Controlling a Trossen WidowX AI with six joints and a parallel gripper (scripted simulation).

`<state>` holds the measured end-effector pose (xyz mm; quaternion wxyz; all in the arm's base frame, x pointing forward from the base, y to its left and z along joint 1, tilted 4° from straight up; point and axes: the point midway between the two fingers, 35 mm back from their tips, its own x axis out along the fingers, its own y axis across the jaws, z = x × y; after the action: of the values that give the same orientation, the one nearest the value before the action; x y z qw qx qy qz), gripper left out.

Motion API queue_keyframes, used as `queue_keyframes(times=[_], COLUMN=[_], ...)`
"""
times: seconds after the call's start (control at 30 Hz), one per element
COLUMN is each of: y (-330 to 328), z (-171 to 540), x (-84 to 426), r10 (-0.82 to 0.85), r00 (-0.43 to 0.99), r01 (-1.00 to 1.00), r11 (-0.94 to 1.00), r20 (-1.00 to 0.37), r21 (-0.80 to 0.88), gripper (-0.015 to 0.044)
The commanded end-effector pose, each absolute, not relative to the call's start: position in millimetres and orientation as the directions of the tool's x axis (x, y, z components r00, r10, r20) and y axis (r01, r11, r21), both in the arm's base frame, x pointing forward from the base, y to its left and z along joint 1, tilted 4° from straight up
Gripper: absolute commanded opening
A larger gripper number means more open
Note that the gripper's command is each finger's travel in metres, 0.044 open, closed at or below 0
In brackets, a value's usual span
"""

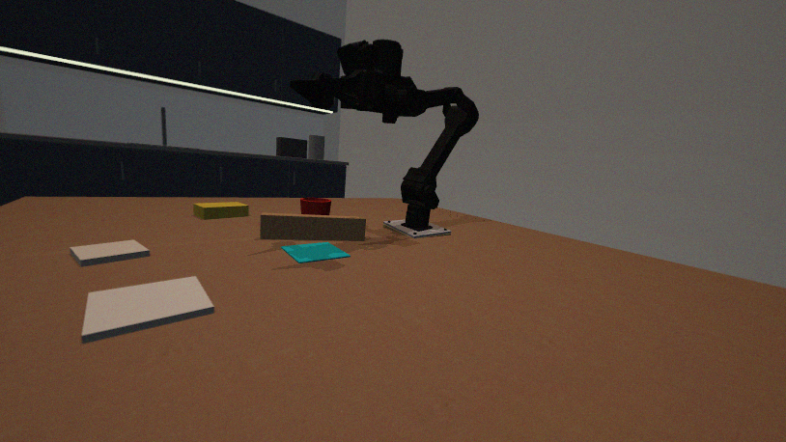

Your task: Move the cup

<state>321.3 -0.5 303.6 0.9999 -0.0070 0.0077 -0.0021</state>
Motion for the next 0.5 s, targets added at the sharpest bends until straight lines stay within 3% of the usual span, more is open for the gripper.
queue_keyframes(times=[0.0,0.1,0.23,0.3,0.47], y=[-2.5,-31.2,-78.7,-94.2,-113.4], z=[300.7,259.6,195.8,174.9,139.9], x=[322.5,331.9,317.9,303.5,256.3], r10=[-0.010,-0.084,-0.167,-0.171,-0.102], r00=[0.999,0.959,0.759,0.644,0.345], r01=[0.009,0.019,-0.177,-0.300,-0.582], r11=[1.000,0.972,0.878,0.840,0.757], r20=[-0.032,-0.270,-0.630,-0.746,-0.933], r21=[-0.030,-0.234,-0.446,-0.452,-0.298], gripper=[0.0374,0.0295,0.0190,0.0148,0.0148])
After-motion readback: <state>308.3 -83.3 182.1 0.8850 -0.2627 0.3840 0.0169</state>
